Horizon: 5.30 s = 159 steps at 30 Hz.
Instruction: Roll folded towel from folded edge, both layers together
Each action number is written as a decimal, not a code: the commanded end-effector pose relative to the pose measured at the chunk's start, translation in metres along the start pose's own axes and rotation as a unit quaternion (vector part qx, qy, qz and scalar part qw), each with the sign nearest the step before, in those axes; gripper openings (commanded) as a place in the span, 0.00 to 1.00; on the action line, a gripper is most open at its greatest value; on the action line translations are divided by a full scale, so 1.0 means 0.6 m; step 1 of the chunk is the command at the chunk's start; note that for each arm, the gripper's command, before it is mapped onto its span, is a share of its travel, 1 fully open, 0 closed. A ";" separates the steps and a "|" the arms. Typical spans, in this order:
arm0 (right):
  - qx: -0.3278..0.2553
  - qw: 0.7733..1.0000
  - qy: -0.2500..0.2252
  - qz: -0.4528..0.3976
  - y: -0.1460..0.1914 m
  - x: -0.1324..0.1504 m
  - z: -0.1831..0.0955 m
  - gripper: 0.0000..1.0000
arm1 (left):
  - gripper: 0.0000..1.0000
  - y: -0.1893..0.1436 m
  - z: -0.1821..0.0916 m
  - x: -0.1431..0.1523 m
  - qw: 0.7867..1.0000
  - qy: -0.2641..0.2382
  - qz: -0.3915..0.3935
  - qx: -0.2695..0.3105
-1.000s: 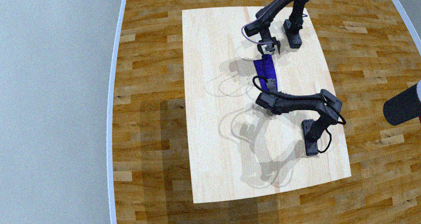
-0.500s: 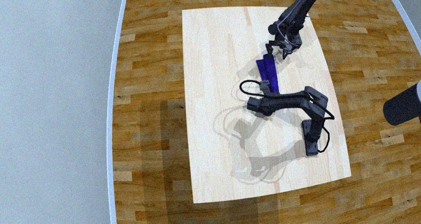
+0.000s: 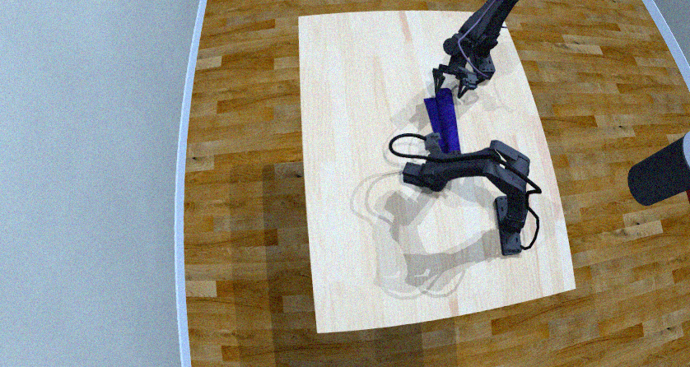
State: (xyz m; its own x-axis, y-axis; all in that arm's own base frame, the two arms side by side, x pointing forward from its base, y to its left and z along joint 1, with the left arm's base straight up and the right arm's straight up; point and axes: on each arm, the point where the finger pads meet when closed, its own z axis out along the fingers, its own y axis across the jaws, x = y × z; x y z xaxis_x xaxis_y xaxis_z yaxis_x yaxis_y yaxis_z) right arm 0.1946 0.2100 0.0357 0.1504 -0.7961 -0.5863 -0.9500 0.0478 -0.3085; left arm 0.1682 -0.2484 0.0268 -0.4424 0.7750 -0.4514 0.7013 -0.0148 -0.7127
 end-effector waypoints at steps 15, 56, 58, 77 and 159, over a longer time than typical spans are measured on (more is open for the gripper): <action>0.015 1.000 -0.016 -0.009 0.016 0.028 0.050 0.98 | 0.39 0.012 0.002 0.005 1.000 0.007 0.003 -0.002; 0.016 1.000 -0.016 -0.009 0.002 0.016 0.070 0.40 | 0.39 0.012 0.002 0.005 1.000 0.007 0.003 -0.002; 0.016 1.000 -0.016 -0.009 0.002 0.016 0.070 0.40 | 0.39 0.012 0.002 0.005 1.000 0.007 0.003 -0.002; 0.016 1.000 -0.016 -0.009 0.002 0.016 0.070 0.40 | 0.85 -0.002 -0.012 -0.004 1.000 0.007 0.003 -0.002; -0.407 0.853 0.000 0.327 -0.003 0.005 0.057 0.40 | 0.85 -0.003 -0.125 -0.005 1.000 0.007 0.003 -0.002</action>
State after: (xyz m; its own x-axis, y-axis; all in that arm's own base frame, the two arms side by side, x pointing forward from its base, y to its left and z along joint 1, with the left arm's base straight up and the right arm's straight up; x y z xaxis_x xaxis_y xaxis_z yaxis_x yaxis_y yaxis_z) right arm 0.2044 0.2232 0.0012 -0.4775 -0.7751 -0.4139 -0.7228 0.0787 0.6866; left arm 0.2043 -0.2012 0.0656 -0.4380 0.7904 -0.4284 0.6966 -0.0028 -0.7175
